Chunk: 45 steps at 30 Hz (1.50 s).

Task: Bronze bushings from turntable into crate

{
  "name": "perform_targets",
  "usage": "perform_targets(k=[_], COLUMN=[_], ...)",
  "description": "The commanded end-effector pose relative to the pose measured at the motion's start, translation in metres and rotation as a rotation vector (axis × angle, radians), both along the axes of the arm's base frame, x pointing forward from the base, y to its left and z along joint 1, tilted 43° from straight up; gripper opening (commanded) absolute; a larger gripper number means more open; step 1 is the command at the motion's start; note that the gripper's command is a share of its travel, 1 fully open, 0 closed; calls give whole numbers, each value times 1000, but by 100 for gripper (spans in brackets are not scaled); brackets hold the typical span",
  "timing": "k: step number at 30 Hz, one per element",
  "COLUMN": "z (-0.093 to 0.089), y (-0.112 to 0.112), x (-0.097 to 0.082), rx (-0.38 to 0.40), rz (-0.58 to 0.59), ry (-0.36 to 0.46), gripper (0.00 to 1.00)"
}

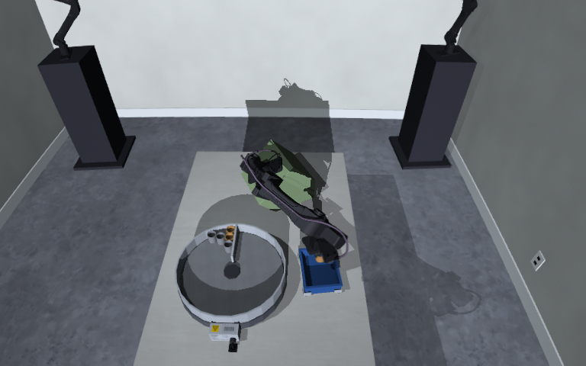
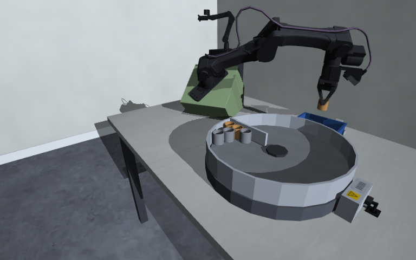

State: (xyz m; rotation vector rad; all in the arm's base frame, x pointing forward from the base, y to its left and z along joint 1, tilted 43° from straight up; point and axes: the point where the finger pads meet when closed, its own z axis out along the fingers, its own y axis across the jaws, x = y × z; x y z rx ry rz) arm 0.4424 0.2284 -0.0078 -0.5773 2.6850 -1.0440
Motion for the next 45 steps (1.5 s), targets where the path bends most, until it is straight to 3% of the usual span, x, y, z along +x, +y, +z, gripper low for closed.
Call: perform_targets(k=[1, 45], z=[16, 13], y=[29, 32], x=[-8, -10], rx=[29, 29], rz=[48, 48], ry=[-30, -30], gripper=[0, 0])
